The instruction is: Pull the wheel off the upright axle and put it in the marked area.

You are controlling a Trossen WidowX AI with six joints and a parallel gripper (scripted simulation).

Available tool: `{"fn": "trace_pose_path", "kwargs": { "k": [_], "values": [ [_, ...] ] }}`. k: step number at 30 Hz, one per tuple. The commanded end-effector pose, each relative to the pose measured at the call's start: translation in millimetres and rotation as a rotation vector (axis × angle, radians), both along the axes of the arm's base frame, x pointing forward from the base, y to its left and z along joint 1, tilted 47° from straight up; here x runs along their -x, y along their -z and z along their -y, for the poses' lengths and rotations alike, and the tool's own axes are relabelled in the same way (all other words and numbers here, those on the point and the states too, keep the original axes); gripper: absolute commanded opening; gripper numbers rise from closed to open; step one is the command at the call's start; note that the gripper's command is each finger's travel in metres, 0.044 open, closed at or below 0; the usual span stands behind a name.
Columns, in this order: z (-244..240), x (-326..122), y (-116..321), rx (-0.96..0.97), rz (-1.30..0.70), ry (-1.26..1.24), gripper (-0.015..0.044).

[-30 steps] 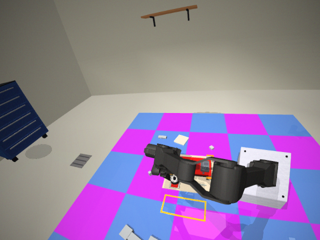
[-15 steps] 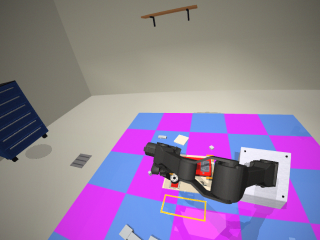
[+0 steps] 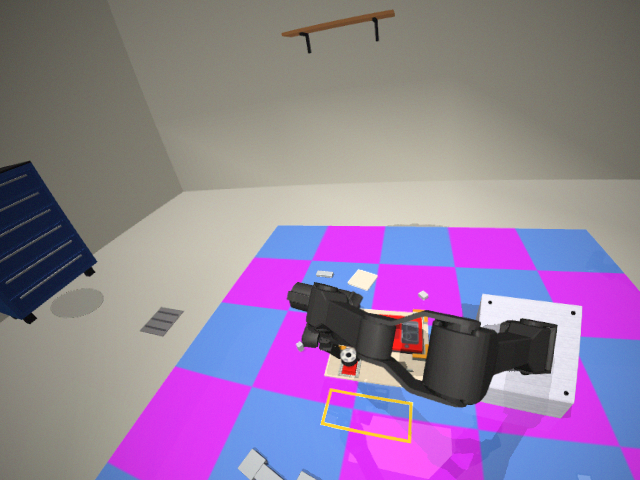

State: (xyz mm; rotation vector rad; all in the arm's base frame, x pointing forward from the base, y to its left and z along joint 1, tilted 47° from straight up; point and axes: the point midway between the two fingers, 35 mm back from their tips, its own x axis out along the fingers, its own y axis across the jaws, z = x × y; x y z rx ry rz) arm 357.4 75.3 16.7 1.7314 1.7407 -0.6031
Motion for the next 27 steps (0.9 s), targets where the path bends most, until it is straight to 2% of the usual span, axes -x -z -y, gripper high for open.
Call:
{"fn": "trace_pose_path", "kwargs": {
  "k": [1,27],
  "values": [
    [4.8,0.8,-2.8,-0.003,-0.002,0.009,0.0000],
    [10.9,1.1,-8.8,-0.004,-0.001,0.013,0.0000]
  ]
}}
